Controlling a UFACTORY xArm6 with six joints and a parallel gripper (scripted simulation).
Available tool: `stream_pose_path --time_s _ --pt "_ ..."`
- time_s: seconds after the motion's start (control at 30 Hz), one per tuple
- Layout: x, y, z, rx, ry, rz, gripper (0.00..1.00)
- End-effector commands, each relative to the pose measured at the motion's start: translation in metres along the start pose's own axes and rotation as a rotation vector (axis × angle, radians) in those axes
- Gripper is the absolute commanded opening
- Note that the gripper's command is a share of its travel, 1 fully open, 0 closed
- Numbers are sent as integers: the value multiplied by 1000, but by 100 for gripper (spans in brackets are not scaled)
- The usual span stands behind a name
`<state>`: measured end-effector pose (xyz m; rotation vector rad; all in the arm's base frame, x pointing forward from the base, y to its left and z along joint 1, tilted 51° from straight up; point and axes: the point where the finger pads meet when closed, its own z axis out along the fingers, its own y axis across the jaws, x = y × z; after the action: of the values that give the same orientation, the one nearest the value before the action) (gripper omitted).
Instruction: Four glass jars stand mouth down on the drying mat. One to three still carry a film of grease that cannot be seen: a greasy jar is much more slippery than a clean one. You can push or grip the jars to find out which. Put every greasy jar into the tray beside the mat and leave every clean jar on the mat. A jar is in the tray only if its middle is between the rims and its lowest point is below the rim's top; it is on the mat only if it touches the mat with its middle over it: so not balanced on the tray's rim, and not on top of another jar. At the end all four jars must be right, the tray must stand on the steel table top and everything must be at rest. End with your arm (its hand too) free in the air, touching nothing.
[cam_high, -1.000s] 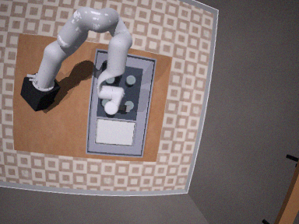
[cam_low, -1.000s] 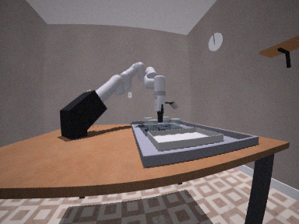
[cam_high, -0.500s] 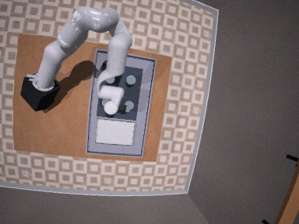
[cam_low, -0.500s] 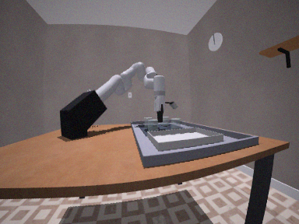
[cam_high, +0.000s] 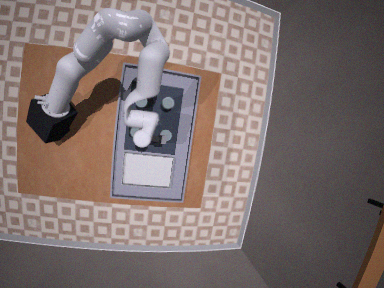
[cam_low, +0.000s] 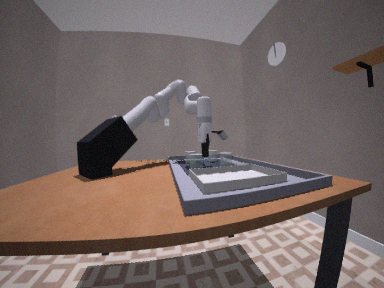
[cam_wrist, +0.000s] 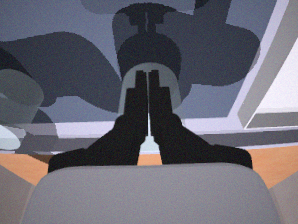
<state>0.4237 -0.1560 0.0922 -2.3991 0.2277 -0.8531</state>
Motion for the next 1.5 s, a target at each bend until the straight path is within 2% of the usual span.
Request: stream_pose_path --time_s 0.0,1.47 --pt "0 0 -1 -2 2 -1 0" --pt "-5 0 -5 -2 2 -1 0"
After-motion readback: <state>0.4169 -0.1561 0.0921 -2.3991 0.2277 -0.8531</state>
